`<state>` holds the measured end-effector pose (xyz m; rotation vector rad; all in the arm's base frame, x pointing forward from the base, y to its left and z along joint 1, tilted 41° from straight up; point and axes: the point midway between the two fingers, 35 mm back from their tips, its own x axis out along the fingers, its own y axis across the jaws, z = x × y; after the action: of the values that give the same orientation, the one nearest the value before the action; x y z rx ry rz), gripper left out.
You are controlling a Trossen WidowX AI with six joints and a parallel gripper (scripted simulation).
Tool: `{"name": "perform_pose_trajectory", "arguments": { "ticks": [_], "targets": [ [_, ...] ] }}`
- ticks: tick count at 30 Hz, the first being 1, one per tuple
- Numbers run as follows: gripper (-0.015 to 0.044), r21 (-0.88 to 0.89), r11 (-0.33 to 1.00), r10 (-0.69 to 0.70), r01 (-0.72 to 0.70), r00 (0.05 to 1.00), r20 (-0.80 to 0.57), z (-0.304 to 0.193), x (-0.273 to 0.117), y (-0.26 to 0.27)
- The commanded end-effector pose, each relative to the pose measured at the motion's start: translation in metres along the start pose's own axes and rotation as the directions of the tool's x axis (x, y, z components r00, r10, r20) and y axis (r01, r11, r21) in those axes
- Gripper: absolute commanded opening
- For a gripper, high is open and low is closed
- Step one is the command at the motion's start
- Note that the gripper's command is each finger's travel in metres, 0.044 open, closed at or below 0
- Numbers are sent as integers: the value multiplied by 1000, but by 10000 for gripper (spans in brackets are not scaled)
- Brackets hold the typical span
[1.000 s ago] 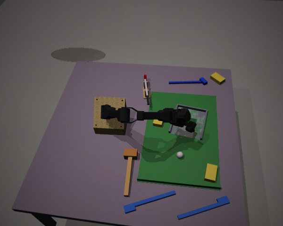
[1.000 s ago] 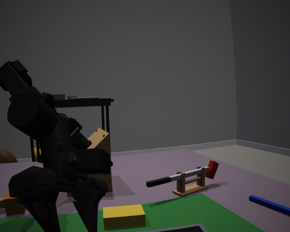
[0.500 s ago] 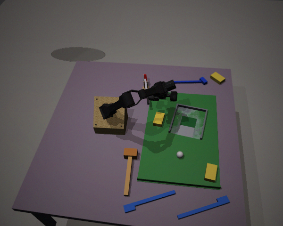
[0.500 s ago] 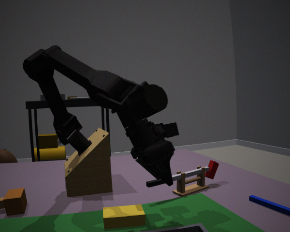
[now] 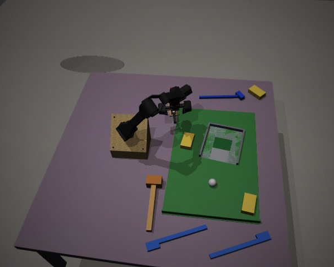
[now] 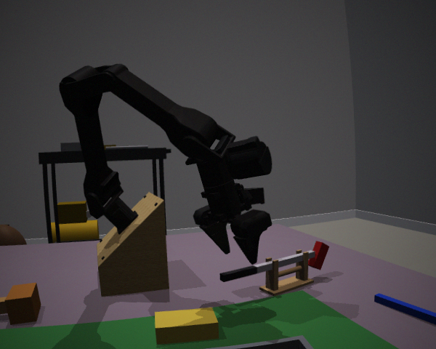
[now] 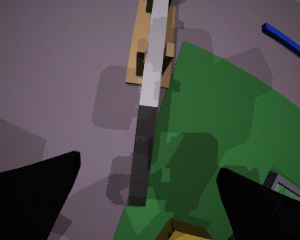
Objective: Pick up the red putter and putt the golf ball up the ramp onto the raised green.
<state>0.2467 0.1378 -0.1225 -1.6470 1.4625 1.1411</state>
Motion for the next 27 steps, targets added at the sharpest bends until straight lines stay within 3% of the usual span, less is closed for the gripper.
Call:
{"name": "perform_pose_trajectory", "arguments": {
  "ticks": [1, 27],
  "targets": [
    [440, -7, 1000, 17, -17, 1000, -13, -7, 18, 4],
    [440, -7, 1000, 17, -17, 1000, -15, -18, 58, 5]
  ]
}}
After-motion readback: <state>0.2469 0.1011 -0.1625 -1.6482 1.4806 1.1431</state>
